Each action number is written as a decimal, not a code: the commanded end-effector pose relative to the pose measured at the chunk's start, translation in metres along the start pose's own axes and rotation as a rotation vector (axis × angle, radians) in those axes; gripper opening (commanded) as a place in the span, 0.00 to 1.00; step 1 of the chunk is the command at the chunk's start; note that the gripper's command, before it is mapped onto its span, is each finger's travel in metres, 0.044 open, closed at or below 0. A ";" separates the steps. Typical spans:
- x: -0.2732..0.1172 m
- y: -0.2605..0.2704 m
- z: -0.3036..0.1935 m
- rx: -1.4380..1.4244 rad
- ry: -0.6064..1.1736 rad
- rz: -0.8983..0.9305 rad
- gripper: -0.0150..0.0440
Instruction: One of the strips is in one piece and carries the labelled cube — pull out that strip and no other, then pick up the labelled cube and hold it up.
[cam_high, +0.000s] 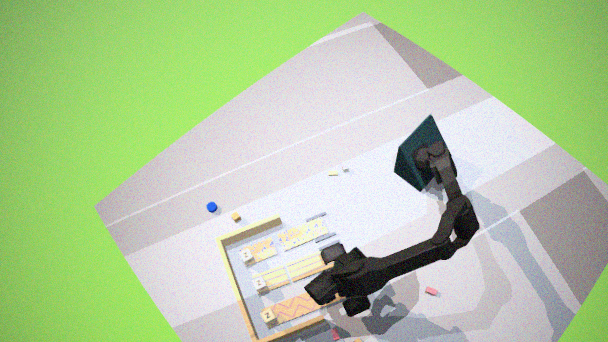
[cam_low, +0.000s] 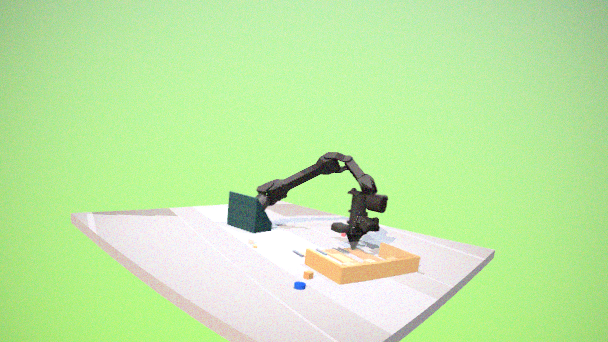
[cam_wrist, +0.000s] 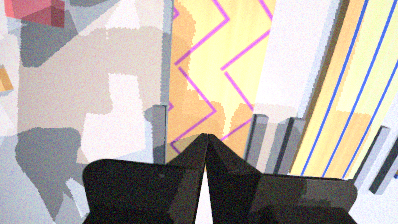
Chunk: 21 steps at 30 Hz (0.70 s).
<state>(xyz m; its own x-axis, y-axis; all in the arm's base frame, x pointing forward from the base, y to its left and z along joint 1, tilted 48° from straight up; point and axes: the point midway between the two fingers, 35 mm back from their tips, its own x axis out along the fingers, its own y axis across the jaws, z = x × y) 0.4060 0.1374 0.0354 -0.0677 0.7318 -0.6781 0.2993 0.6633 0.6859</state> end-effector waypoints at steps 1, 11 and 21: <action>0.004 0.000 0.000 0.002 0.007 0.003 0.25; 0.005 0.002 0.002 0.002 0.007 0.003 0.25; 0.005 0.002 -0.006 0.003 0.007 0.003 0.25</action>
<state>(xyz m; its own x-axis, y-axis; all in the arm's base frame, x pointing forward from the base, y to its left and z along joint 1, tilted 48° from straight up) 0.4081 0.1385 0.0351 -0.0602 0.7332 -0.6774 0.3005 0.6604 0.6881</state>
